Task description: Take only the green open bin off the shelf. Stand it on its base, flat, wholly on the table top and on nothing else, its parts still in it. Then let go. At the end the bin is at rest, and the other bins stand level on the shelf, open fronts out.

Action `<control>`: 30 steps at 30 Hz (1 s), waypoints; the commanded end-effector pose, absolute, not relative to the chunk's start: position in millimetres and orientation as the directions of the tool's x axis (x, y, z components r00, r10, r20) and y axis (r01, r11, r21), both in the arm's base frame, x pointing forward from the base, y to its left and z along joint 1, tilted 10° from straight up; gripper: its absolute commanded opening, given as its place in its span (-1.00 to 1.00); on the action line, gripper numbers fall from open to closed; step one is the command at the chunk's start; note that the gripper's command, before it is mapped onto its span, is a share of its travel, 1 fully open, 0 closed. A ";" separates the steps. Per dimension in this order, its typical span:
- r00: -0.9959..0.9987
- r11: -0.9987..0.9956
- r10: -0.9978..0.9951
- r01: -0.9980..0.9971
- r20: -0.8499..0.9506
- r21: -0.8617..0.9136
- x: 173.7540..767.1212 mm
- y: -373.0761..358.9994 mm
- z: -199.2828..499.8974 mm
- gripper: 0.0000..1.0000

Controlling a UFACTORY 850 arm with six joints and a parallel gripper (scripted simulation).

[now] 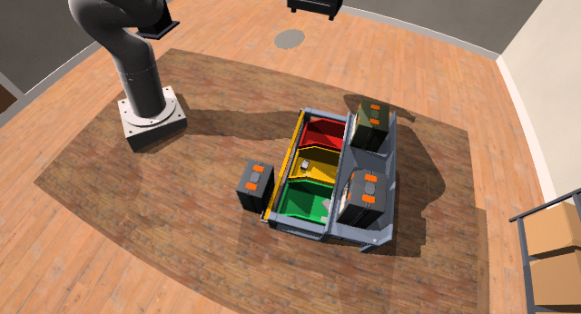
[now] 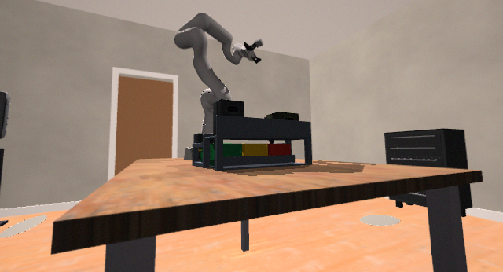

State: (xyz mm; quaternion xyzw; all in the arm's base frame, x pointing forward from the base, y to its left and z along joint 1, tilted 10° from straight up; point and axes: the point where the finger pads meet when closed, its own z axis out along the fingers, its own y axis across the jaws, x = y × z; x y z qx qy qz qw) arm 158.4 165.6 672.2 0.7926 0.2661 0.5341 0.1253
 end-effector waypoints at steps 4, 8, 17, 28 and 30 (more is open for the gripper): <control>0.288 -0.828 0.555 0.288 0.781 0.482 158.4 165.6 672.7 1.00; 0.303 -0.760 0.634 0.417 0.712 0.499 158.4 165.6 672.7 1.00; 0.304 -0.707 0.685 0.499 0.662 0.502 158.4 165.6 672.7 1.00; 0.279 -0.553 0.800 0.686 0.531 0.473 158.4 165.5 672.8 1.00; 0.279 -0.553 0.800 0.686 0.531 0.473 158.4 165.5 672.8 1.00</control>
